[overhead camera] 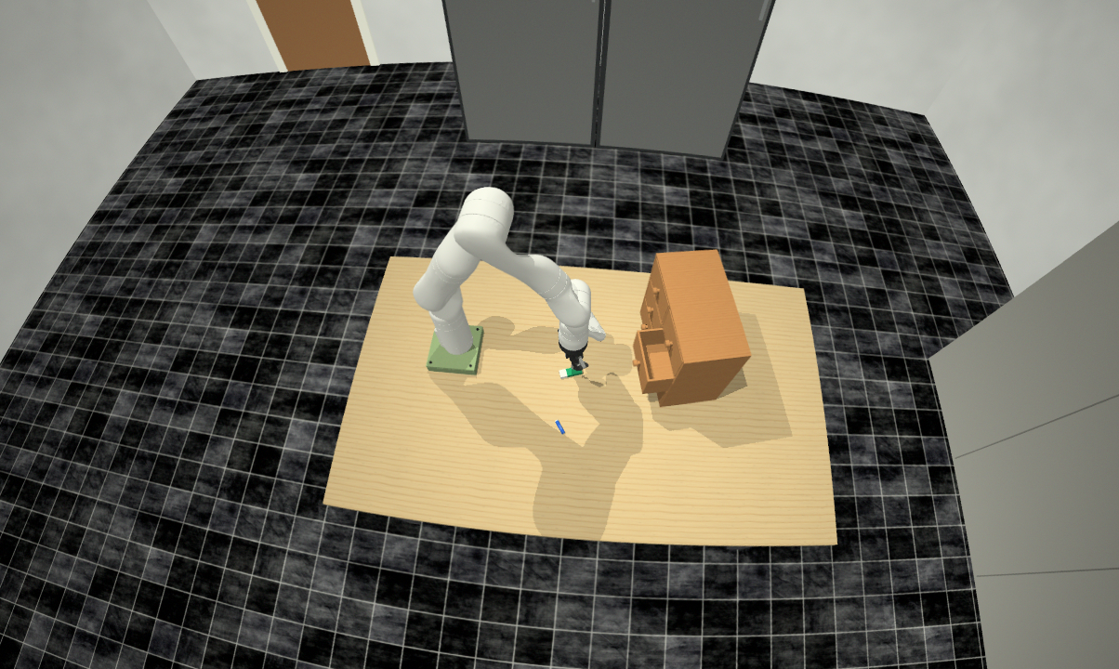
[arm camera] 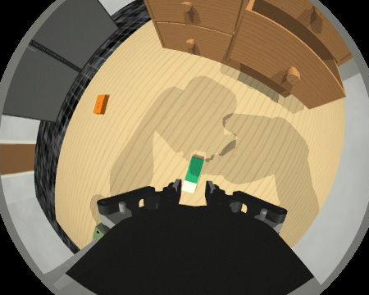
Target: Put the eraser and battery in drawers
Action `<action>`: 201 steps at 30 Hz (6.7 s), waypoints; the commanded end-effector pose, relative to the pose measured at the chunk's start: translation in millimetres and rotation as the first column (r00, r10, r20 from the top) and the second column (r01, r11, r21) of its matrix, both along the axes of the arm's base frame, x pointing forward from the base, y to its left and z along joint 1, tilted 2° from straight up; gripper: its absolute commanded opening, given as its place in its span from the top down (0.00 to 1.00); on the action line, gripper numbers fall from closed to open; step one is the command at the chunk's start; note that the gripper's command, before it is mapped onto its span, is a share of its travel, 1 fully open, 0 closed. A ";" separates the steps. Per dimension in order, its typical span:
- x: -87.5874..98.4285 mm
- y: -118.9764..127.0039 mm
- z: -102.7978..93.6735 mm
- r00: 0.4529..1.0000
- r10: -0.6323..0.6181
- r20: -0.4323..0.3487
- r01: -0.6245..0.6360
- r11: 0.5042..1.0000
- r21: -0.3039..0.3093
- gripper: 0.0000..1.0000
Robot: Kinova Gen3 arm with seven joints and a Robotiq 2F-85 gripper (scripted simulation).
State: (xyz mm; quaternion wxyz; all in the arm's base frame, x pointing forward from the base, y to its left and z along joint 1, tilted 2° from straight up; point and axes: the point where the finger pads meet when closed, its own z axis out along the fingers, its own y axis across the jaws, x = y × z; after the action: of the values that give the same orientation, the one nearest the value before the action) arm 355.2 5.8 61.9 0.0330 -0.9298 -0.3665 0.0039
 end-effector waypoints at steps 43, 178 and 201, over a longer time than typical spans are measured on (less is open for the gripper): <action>-3.6 2.5 -12.5 0.973 -0.232 -0.002 0.232 0.972 -0.038 0.62; -5.0 4.8 -84.6 0.973 -0.232 -0.002 0.232 0.972 -0.038 0.62; -5.0 4.8 -84.6 0.973 -0.232 -0.002 0.232 0.972 -0.038 0.81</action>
State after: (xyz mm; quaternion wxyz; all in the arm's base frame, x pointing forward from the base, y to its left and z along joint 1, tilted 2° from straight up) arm 349.7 10.5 -22.9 0.0170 -0.9667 -0.2551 0.0103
